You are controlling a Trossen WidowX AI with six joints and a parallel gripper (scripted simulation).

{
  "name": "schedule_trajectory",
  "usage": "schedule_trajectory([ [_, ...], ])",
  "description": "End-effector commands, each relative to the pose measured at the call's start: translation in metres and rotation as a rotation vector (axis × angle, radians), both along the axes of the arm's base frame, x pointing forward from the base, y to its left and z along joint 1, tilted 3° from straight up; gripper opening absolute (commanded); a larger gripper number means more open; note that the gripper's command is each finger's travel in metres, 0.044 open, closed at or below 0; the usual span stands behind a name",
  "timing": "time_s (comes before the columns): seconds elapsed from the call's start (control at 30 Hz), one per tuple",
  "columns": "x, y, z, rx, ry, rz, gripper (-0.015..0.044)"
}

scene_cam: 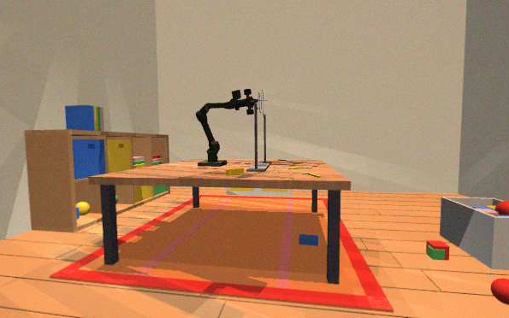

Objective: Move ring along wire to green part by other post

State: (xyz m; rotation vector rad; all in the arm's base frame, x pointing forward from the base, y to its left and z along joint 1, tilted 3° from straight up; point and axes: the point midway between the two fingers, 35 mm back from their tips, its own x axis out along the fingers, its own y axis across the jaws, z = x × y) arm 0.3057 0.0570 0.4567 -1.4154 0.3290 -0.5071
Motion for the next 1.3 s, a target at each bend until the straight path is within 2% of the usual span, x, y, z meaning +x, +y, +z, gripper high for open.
schedule_trajectory([
  [0.0,-0.002,-0.001,0.003,-0.06,-0.002,0.001,-0.015],
  [1.27,-0.002,0.0,0.016,-0.506,0.014,-0.015,-0.015],
])
